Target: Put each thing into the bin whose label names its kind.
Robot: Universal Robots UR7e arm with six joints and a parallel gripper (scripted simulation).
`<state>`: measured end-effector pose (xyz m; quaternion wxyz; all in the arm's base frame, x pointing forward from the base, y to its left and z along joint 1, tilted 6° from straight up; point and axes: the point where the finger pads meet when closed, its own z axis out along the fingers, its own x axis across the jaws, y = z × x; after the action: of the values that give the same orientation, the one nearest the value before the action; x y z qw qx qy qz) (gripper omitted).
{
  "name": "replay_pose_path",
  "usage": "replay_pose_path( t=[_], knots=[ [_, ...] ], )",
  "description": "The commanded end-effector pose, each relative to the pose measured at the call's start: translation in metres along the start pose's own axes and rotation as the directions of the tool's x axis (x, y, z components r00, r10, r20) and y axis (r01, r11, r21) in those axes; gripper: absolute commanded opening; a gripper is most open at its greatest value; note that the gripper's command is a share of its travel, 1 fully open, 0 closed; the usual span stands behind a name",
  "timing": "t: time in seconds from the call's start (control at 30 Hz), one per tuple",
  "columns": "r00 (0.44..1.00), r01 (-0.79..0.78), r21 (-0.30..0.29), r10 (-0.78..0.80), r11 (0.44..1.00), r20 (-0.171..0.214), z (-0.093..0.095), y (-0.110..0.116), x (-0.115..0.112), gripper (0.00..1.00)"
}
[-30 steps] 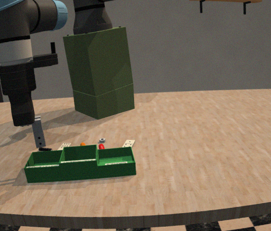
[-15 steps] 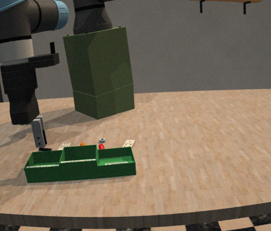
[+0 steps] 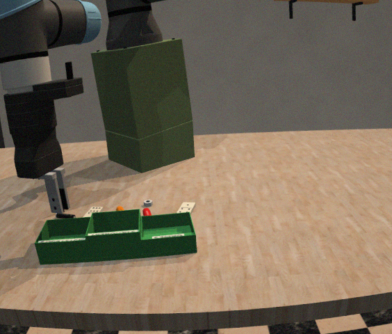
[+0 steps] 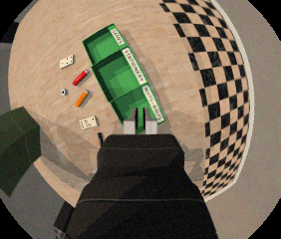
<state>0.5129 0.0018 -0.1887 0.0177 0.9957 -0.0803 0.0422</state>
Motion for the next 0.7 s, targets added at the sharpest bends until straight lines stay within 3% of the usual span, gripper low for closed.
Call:
replay_pose_path(
  t=[0.0, 0.27, 0.6, 0.63, 0.67],
  knots=[
    [0.988, -0.156, -0.003, 0.156, 0.988, -0.003, -0.0009, 0.0003, 0.0006, 0.31],
    [0.956, -0.295, -0.002, 0.295, 0.956, -0.003, -0.0007, 0.0003, 0.0005, 0.31],
    [0.839, -0.544, -0.003, 0.544, 0.839, -0.004, -0.0005, 0.0003, 0.0004, 0.31],
    [0.882, -0.472, 0.001, 0.472, 0.882, -0.003, -0.0012, 0.0010, 0.0034, 0.31],
    [0.857, -0.515, -0.002, 0.515, 0.857, -0.003, -0.0007, -0.0005, 0.0016, 0.31]
  ],
)
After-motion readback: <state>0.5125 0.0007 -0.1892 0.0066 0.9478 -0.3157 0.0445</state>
